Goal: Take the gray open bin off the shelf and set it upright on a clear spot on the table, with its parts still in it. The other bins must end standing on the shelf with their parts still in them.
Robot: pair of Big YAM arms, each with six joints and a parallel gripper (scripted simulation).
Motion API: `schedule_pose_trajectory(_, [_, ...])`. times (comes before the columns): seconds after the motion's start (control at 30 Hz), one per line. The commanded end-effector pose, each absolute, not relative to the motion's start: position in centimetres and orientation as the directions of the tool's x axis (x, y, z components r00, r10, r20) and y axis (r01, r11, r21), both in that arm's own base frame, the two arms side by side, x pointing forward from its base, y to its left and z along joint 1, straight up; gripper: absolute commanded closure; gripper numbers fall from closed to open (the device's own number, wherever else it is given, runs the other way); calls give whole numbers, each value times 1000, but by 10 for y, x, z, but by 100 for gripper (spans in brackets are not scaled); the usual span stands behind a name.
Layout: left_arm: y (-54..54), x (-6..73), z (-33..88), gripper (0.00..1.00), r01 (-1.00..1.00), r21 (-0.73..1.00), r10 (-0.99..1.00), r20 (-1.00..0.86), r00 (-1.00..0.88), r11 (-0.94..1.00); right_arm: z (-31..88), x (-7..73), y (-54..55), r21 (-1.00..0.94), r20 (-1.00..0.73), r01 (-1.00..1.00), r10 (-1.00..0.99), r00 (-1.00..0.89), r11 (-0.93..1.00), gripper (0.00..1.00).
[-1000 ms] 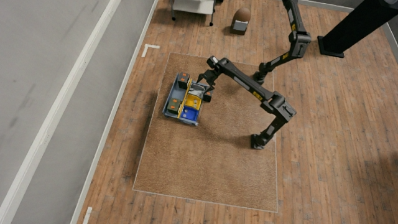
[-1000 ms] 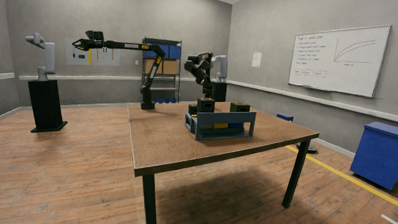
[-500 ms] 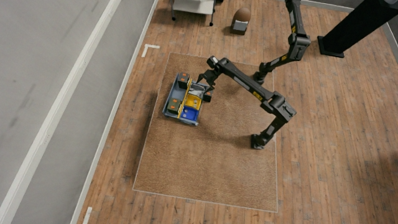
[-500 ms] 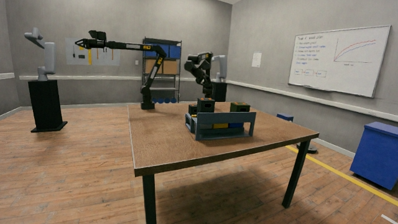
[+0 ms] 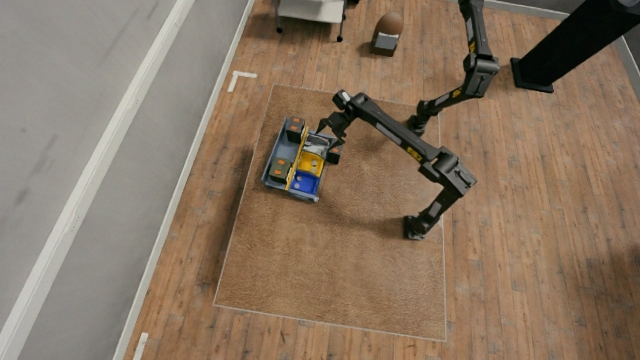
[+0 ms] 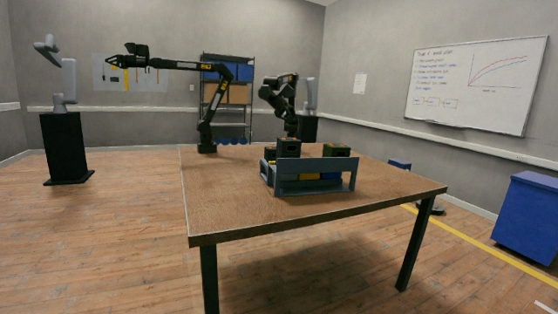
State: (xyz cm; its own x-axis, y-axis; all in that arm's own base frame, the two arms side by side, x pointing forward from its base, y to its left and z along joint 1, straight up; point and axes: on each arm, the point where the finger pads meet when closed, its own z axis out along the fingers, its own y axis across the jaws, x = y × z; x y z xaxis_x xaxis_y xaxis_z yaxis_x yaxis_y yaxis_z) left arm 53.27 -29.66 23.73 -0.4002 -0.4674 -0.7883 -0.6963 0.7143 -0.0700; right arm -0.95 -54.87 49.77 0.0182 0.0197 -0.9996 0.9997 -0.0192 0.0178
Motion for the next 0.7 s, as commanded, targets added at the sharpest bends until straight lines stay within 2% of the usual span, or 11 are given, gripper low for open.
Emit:
schedule_pose_trajectory(0.0, [-301,538,254,0,-691,-105,-484,-788,-381,715,501,-14,-545,0,-1000,1000,0,0,-25,0])
schedule_pose_trajectory(0.67, [-298,538,239,0,-666,-20,-432,-775,-461,745,501,-14,-545,0,-1000,1000,0,0,-25,0])
